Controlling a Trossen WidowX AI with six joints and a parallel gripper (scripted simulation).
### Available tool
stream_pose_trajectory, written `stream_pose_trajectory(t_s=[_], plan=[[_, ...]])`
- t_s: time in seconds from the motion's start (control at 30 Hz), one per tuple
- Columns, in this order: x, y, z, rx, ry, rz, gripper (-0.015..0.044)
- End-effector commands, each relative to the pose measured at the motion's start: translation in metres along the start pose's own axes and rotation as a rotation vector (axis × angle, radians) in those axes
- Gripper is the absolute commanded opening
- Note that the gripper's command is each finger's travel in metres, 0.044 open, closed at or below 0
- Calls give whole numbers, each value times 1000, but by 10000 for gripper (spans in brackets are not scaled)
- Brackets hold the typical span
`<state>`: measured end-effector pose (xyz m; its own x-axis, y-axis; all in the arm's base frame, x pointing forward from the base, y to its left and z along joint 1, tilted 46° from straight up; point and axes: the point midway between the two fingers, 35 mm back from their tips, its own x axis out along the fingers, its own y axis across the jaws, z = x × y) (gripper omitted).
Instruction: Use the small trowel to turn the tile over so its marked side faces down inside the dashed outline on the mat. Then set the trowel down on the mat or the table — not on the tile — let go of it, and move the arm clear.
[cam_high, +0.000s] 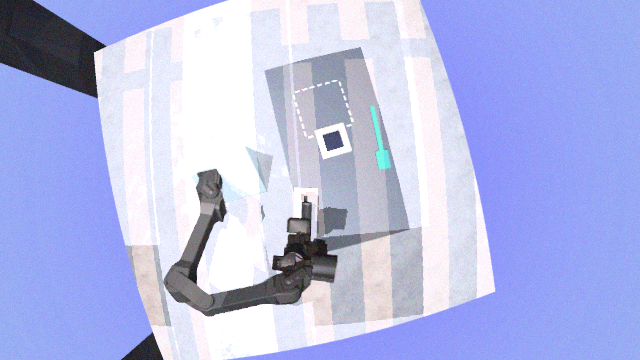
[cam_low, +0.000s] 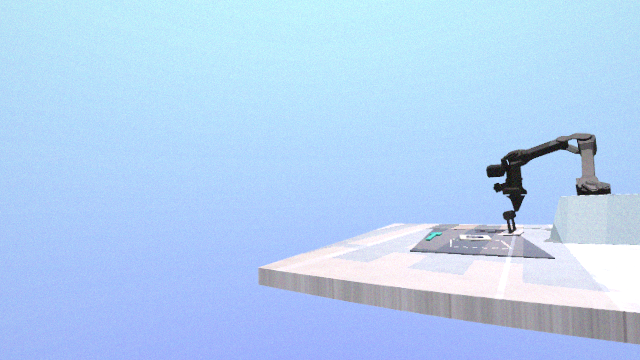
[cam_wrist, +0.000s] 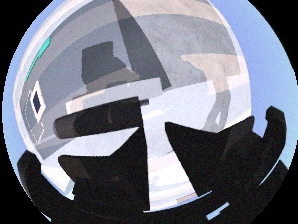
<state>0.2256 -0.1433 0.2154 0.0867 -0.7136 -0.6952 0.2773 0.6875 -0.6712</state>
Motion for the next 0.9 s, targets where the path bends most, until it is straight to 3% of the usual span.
stream_pose_trajectory(t_s=[0.0,0.37,0.87], plan=[[-3,-1,1,4,0,-4,100],[-2,0,-1,-3,4,-1,100],[-2,0,-1,-4,4,-1,0]])
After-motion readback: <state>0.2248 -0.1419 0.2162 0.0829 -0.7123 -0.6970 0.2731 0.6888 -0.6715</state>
